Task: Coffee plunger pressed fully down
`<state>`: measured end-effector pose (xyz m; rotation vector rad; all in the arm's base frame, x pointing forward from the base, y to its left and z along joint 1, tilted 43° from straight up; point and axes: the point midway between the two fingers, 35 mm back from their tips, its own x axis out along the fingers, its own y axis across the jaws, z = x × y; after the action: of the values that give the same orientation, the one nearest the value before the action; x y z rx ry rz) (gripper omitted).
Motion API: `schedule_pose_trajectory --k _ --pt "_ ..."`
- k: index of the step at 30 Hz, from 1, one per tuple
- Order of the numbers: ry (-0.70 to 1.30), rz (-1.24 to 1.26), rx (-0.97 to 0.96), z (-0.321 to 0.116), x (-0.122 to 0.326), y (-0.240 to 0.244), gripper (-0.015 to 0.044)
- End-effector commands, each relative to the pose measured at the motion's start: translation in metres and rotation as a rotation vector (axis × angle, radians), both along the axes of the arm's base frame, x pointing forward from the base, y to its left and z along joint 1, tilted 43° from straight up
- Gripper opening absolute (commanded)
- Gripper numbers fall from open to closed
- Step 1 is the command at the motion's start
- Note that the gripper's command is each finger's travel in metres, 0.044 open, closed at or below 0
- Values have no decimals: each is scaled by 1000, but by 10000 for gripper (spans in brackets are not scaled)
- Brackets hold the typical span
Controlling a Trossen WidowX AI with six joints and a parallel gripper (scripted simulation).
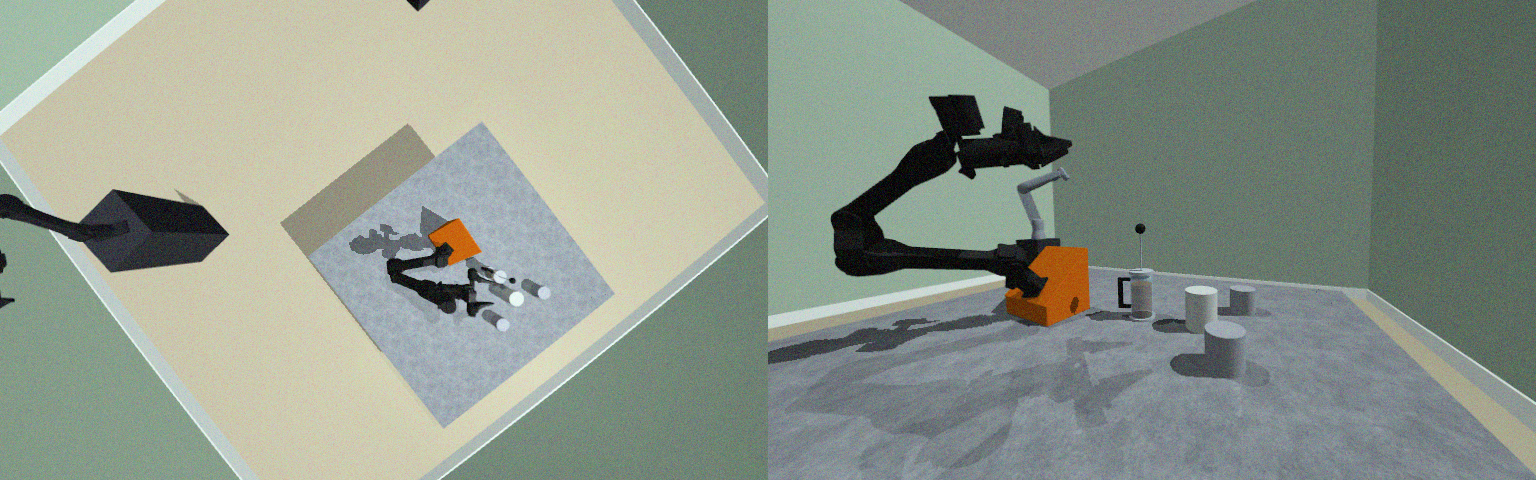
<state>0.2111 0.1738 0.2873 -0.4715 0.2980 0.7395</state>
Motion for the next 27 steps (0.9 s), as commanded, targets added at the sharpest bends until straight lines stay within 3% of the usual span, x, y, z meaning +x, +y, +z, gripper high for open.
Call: schedule_pose_trajectory --k 1,12,20,27 --pt "7 -7 -4 -2 1 1 426" --pt "216 -355 -248 -93 53 25 440" --pt "163 -629 -489 -164 70 37 440" --pt "151 -645 -509 -186 68 25 440"
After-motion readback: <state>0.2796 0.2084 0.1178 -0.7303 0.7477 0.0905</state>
